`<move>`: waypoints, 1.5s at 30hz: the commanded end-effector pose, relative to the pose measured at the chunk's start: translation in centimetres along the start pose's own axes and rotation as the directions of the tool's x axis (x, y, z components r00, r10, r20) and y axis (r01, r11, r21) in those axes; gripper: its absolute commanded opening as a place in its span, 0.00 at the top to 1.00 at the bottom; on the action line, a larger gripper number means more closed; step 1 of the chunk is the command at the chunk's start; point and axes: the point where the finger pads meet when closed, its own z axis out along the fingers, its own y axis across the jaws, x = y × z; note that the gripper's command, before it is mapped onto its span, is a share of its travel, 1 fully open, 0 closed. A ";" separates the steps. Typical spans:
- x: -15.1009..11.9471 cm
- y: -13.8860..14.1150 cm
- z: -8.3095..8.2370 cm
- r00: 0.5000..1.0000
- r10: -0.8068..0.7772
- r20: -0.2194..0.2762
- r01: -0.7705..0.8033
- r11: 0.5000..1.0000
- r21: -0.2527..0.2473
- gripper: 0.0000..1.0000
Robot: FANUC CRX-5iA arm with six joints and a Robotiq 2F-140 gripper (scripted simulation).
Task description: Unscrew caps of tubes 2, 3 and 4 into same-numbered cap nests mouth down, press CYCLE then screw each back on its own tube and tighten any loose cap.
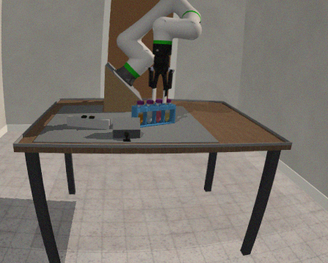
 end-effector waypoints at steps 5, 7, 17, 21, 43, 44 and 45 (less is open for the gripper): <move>0.0 0.0 0.0 0.969 0.247 0.000 -0.247 0.969 0.000 0.65; 0.0 0.0 0.0 0.949 0.317 0.000 -0.317 0.949 0.000 0.65; 0.0 0.0 0.0 0.732 0.682 0.000 -0.682 0.732 0.000 0.65; 0.0 0.0 0.0 0.608 0.794 0.000 -0.794 0.608 0.000 0.65; 0.0 0.0 0.0 0.500 0.866 0.000 -0.866 0.500 0.000 1.00; 0.0 0.0 0.0 0.500 0.866 0.000 -0.866 0.500 0.000 1.00; 0.0 0.0 0.0 0.500 0.866 0.000 -0.866 0.500 0.000 1.00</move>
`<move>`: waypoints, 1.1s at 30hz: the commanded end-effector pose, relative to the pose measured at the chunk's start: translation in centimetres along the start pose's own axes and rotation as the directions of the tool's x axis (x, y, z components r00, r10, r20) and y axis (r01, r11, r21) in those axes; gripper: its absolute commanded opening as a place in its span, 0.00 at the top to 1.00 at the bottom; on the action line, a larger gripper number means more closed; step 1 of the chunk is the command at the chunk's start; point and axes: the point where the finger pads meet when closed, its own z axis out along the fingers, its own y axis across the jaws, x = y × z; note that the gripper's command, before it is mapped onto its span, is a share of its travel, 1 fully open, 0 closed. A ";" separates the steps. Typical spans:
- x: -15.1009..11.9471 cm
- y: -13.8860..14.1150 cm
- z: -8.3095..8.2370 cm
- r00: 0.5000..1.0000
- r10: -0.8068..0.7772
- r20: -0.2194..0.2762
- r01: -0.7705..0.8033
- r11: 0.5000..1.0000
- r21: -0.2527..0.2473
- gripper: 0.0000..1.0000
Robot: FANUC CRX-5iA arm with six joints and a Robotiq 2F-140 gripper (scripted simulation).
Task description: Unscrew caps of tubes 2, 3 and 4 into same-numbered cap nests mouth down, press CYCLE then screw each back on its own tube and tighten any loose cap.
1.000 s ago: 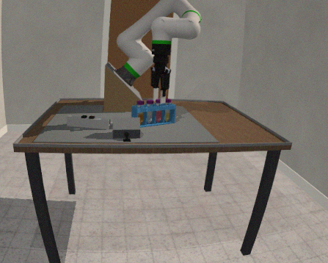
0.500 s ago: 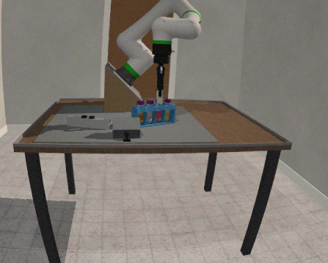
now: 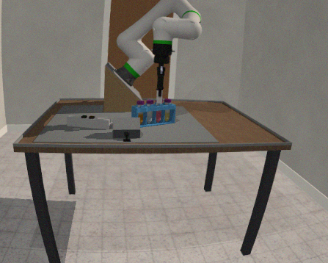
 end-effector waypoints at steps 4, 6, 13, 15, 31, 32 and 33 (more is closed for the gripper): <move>0.0 0.0 0.0 0.980 -0.198 0.000 0.198 0.980 0.000 1.00; 0.0 0.0 0.0 0.955 -0.295 0.000 0.295 0.955 0.000 1.00; 0.0 0.0 0.0 0.796 -0.605 0.000 0.605 0.796 0.000 1.00; 0.0 0.0 0.0 0.765 -0.644 0.000 0.644 0.765 0.000 1.00; 0.0 0.0 -0.1 0.500 -0.866 0.000 0.866 0.500 0.000 0.65; 0.0 0.0 -0.1 0.500 -0.866 0.000 0.866 0.500 0.000 0.65; 0.0 0.0 -0.1 0.500 -0.866 0.000 0.866 0.500 0.000 0.65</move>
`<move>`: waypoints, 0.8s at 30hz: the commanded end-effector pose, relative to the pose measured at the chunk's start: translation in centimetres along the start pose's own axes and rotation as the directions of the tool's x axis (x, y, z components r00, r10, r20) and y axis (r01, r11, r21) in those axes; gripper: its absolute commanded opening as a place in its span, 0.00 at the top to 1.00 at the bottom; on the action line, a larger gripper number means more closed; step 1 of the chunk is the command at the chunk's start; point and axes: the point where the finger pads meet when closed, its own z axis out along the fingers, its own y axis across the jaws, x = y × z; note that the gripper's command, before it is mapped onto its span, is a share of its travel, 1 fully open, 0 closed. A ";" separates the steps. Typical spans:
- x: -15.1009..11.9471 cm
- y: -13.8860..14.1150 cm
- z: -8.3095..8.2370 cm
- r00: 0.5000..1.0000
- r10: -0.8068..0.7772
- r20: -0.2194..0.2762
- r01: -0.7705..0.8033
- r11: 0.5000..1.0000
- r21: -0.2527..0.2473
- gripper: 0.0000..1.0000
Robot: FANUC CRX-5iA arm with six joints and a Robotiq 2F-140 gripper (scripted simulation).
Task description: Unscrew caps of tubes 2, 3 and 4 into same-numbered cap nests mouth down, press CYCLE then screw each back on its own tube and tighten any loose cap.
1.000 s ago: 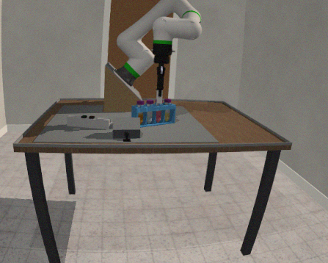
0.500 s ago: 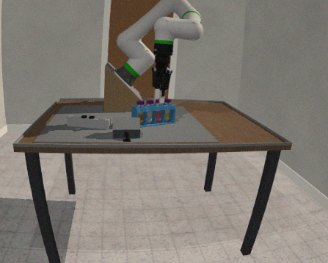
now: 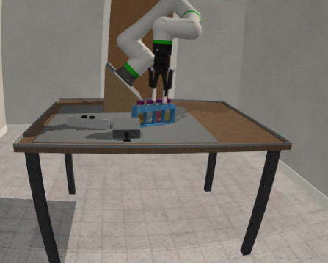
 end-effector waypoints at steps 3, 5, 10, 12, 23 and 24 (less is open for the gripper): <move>0.0 0.0 0.0 1.000 0.000 0.000 0.000 1.000 0.000 0.65; 0.0 0.0 0.0 1.000 0.000 0.000 0.000 1.000 0.000 0.65; 0.0 0.0 0.0 0.997 0.083 0.000 -0.083 0.997 0.000 0.65; 0.0 0.0 0.0 0.969 0.247 0.000 -0.247 0.969 0.000 0.65; 0.0 0.0 0.0 0.786 0.618 0.000 -0.618 0.786 0.000 0.65; 0.0 0.0 0.0 0.732 0.682 0.000 -0.682 0.732 0.000 0.65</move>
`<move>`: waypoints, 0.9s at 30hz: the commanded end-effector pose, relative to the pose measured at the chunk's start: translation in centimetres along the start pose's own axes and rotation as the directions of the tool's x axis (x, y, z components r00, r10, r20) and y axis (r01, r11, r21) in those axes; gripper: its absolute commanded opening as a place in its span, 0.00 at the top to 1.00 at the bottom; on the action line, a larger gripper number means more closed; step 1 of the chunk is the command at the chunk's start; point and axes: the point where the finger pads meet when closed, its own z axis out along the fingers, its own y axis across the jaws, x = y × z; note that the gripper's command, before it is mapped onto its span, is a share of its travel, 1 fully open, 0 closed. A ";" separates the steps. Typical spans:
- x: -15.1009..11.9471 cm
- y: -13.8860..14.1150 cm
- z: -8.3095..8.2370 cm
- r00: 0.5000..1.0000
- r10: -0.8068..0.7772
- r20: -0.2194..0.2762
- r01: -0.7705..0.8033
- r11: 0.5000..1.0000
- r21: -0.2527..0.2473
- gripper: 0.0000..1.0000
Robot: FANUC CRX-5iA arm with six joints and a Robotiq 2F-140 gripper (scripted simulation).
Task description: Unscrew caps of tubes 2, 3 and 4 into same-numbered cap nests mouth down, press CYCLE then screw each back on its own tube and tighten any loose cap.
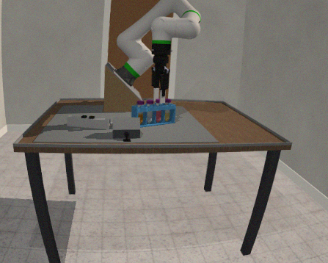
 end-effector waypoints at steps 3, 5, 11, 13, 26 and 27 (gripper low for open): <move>0.0 0.0 0.0 0.952 0.306 -0.019 -0.306 0.952 -0.006 0.65; 0.0 0.0 0.0 0.895 0.446 -0.019 -0.446 0.895 -0.003 0.65; 0.0 0.0 0.0 0.865 0.501 -0.020 -0.501 0.865 -0.002 0.65; 0.0 0.0 0.0 0.865 0.501 -0.020 -0.501 0.865 -0.002 0.65; 0.0 0.0 0.0 0.865 0.501 -0.020 -0.501 0.865 -0.002 1.00; 0.0 0.0 0.0 0.865 0.501 -0.020 -0.501 0.865 -0.002 1.00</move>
